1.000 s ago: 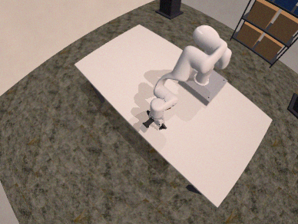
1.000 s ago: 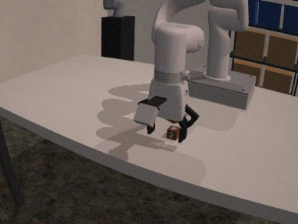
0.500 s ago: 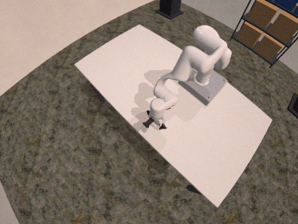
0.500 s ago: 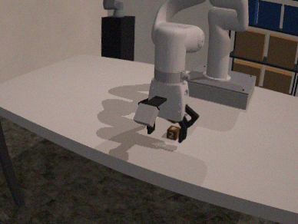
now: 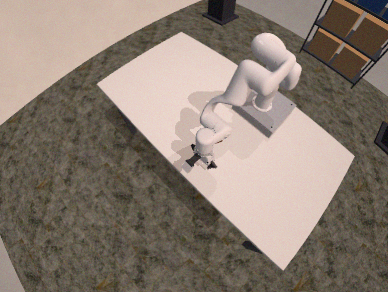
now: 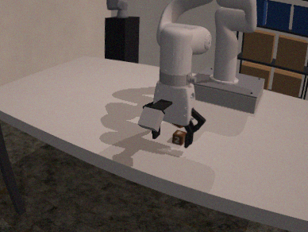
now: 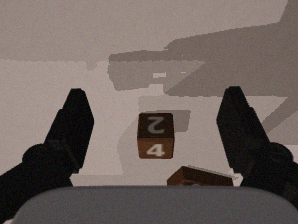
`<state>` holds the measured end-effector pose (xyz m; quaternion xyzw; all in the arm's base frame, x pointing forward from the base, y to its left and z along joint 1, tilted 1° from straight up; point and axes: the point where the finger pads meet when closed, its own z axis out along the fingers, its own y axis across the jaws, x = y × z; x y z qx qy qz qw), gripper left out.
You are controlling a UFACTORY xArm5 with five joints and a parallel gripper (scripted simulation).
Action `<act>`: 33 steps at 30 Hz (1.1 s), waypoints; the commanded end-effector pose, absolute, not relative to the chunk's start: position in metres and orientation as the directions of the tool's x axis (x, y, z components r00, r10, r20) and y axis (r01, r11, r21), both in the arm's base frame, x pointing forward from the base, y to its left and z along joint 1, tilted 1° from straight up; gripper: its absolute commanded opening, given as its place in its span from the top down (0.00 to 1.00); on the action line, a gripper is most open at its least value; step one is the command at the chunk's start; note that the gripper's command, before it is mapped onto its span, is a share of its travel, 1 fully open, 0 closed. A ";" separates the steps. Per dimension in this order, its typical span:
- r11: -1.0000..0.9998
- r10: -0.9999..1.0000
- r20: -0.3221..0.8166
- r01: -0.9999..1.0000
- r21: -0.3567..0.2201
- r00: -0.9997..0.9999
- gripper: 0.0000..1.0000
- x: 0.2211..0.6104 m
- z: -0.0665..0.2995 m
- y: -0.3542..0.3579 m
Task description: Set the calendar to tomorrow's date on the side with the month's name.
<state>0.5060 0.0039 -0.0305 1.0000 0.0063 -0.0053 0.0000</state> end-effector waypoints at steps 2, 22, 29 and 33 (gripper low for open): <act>-1.000 0.013 -0.007 0.013 0.000 1.000 0.00 0.508 -0.029 0.004; -1.000 0.013 -0.007 0.013 0.000 1.000 0.00 0.508 -0.027 0.004; -1.000 0.013 -0.007 0.013 0.000 1.000 0.00 0.508 -0.013 0.004; -1.000 0.013 -0.007 0.013 0.000 1.000 0.00 0.508 0.005 0.004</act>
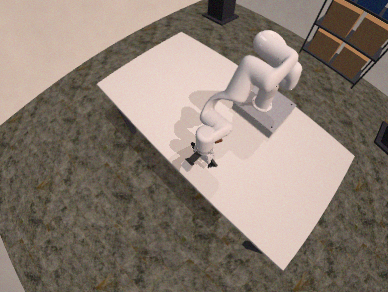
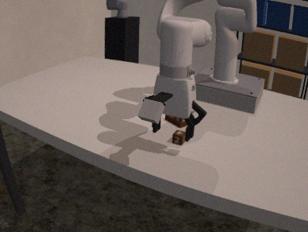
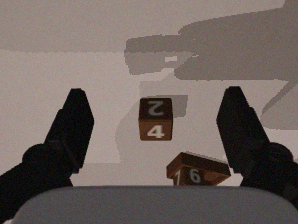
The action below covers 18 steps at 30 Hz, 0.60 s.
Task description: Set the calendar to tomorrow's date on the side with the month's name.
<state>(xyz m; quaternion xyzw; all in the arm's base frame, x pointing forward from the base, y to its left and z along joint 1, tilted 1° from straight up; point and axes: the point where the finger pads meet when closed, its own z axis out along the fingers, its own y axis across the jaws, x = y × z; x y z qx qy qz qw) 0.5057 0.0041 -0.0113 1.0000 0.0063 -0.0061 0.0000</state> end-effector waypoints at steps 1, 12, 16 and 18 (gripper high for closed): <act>-1.000 0.013 -0.007 0.013 0.000 1.000 0.00 0.508 0.010 0.004; -1.000 0.013 -0.007 0.013 0.000 1.000 0.00 0.508 0.031 0.005; -1.000 0.013 -0.007 0.013 0.000 1.000 0.00 0.508 0.031 0.005; -1.000 0.013 -0.007 0.013 0.000 1.000 0.00 0.508 0.031 0.005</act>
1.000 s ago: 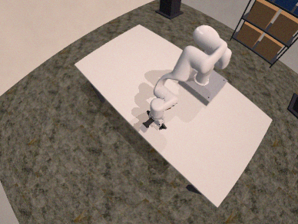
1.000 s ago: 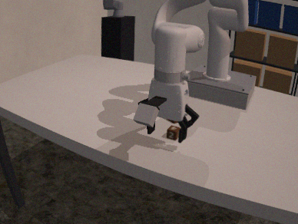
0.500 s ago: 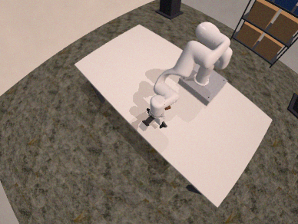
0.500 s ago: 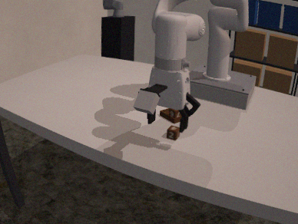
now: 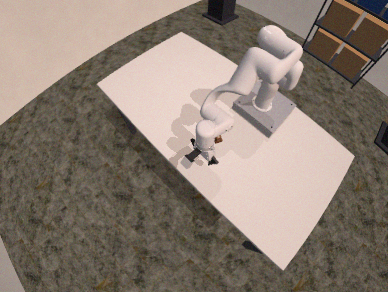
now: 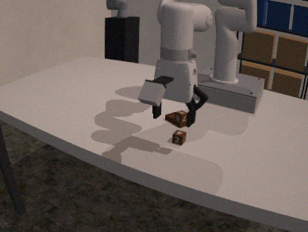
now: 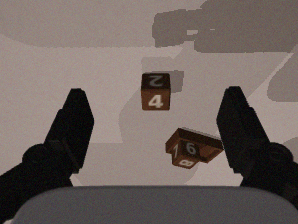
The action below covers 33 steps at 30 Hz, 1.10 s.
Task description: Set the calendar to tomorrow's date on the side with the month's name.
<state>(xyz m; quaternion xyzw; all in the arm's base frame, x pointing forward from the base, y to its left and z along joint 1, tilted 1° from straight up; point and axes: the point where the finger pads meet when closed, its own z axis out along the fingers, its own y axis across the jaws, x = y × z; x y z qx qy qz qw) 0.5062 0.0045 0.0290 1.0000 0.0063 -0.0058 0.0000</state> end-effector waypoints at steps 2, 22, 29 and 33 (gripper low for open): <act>-1.000 0.013 -0.007 0.013 0.000 1.000 0.00 0.508 0.031 0.005; -0.919 -0.395 -0.006 -0.395 0.003 0.919 0.00 0.494 0.034 0.004; -0.845 -0.535 -0.005 -0.535 0.003 0.845 0.00 0.489 0.035 0.004; -0.746 -0.666 -0.005 -0.666 0.004 0.746 0.00 0.483 0.036 0.004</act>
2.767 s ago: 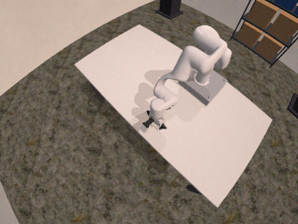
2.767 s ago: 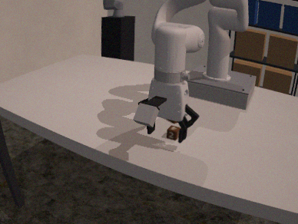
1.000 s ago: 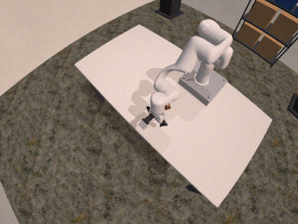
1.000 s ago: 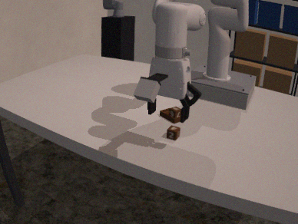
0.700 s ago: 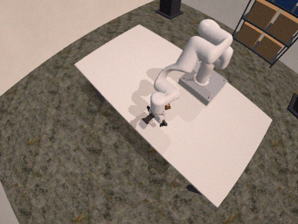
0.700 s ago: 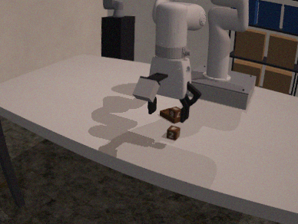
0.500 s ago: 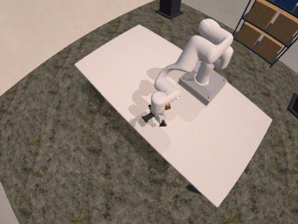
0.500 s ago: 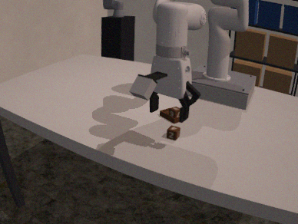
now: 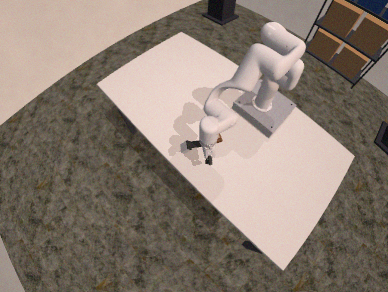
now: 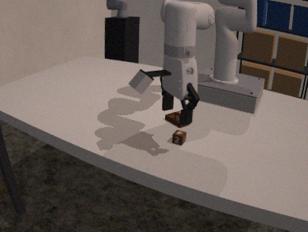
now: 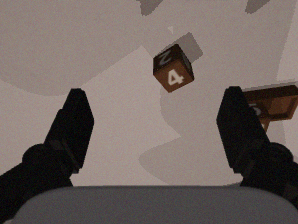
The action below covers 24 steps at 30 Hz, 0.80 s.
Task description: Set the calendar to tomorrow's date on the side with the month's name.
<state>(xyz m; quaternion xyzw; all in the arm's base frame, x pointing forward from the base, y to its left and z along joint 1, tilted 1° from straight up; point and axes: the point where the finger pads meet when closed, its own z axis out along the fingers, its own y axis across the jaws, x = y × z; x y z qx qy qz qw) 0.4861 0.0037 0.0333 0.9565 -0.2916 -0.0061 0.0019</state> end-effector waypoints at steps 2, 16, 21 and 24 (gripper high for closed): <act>-0.697 -0.717 -0.004 -0.717 0.004 0.697 0.00 0.481 0.036 0.004; -0.330 -0.944 -0.002 -0.944 0.006 0.330 0.00 0.465 0.038 0.003; -0.189 -0.982 -0.001 -0.982 0.006 0.189 0.00 0.460 0.038 0.003; -0.106 -0.994 -0.001 -0.994 0.006 0.106 0.00 0.457 0.039 0.003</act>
